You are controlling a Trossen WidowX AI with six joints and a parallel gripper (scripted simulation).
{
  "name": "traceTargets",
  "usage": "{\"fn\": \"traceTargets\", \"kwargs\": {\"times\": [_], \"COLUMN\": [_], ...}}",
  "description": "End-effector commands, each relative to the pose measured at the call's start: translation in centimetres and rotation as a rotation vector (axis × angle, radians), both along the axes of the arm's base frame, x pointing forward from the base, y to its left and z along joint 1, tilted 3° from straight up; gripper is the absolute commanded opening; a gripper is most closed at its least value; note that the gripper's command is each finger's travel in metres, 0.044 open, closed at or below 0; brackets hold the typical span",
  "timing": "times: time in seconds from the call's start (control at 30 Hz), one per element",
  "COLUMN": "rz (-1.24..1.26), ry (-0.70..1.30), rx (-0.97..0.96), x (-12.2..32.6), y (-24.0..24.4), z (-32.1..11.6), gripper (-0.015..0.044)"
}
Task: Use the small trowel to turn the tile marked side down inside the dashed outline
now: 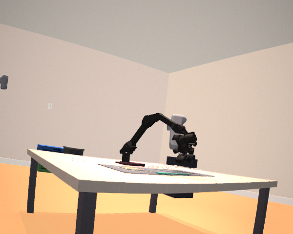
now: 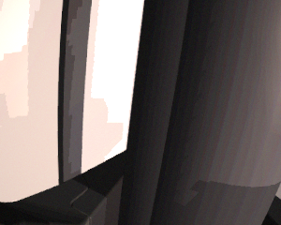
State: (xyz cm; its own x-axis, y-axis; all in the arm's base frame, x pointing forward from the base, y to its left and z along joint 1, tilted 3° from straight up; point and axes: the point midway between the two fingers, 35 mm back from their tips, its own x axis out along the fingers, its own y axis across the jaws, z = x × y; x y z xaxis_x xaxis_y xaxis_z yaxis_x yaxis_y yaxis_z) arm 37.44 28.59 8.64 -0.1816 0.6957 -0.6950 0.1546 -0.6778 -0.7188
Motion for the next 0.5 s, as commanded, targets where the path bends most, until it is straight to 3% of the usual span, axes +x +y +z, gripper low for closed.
{"fn": "traceTargets", "kwargs": {"times": [0.0, 0.47], "rz": [0.048, 0.048], "ry": [-0.01, -0.01], "rx": [0.047, 0.046], "x": [-0.1, 0.0], "y": [0.8, 0.8], "z": [0.6, -0.4], "gripper": [0.0, 0.0]}}
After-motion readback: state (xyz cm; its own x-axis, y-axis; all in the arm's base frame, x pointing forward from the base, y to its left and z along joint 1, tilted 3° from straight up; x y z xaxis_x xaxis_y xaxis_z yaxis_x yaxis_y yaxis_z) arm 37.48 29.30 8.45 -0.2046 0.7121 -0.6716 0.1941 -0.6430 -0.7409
